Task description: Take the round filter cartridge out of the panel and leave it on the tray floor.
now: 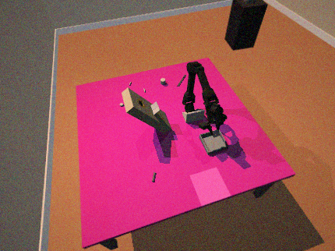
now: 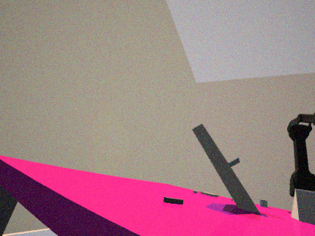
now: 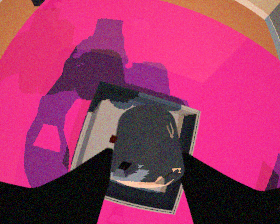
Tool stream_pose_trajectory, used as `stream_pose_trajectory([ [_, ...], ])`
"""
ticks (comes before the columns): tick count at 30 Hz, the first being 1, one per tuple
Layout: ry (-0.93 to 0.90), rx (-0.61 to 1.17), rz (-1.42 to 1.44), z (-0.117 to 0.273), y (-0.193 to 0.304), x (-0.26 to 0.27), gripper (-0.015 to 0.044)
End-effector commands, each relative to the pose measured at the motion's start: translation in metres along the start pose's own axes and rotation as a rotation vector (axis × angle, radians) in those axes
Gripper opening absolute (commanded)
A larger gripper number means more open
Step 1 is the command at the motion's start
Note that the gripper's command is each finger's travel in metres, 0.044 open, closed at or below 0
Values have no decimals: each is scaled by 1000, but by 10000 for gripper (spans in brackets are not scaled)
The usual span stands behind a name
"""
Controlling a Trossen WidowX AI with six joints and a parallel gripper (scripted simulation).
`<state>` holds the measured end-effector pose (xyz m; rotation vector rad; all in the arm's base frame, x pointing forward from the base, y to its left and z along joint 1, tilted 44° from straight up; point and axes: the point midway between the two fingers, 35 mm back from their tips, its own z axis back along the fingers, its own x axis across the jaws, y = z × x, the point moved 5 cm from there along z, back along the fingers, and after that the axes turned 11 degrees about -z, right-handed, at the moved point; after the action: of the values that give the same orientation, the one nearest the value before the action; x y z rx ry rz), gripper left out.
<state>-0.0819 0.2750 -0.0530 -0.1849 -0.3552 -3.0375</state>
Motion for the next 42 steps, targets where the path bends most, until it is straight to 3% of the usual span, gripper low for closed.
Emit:
stream_pose_trajectory([
  [1,-7,6,10,-15,8,0,0],
  [12,-8,7,10,-61,36,-5,0],
  [17,-8,7,10,-64,38,-5,0],
  [34,-2,14,12,-60,36,-6,440],
  [39,-2,13,12,-53,31,-5,440],
  [42,-1,12,12,-18,10,0,440],
])
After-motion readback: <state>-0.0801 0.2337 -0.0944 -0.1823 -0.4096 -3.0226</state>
